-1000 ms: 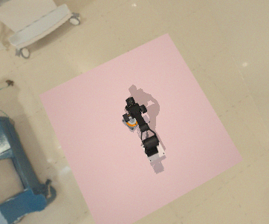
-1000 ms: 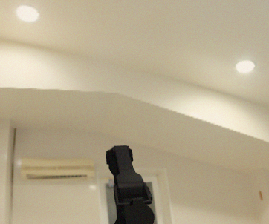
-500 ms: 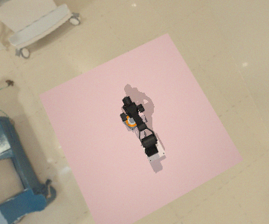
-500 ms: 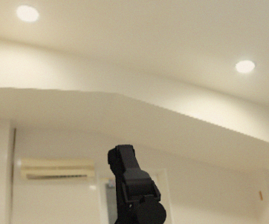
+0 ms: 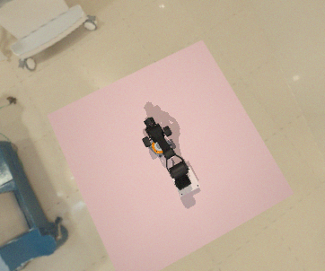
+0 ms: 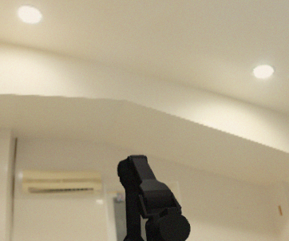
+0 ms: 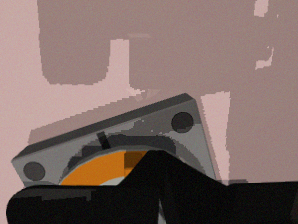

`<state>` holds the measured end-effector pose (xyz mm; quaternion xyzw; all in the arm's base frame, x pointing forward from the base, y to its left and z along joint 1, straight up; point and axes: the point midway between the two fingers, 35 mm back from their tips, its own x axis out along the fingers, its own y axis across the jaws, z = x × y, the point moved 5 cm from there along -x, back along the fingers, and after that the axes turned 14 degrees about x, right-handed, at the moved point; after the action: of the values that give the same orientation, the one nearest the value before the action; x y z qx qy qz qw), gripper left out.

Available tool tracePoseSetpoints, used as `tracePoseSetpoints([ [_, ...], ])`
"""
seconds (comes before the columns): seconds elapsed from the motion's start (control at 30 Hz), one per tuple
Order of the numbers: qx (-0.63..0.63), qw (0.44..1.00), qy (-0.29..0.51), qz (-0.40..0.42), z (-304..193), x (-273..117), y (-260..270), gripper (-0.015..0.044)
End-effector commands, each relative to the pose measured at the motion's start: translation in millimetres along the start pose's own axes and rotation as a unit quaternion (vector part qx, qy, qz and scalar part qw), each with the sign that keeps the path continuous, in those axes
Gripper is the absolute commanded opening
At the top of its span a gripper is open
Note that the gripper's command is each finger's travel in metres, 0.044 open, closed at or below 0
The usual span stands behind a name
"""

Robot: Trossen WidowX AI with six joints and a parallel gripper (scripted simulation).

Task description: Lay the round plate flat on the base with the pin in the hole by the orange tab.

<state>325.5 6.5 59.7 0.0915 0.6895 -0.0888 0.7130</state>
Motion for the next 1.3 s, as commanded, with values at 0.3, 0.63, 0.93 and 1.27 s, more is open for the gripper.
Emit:
tracePoseSetpoints([
  [0.3, 0.001, 1.0, 0.002, 0.002, -1.8, -0.3, 12.6, 0.0],
  [0.63, 0.001, 1.0, 0.002, 0.002, -2.8, -7.1, 17.2, 0.0],
  [0.93, 0.001, 1.0, 0.002, 0.002, -7.2, -44.2, 13.5, 0.0],
  [1.27, 0.0, 1.0, 0.004, -0.001, -6.1, -35.5, 13.8, 0.0],
])
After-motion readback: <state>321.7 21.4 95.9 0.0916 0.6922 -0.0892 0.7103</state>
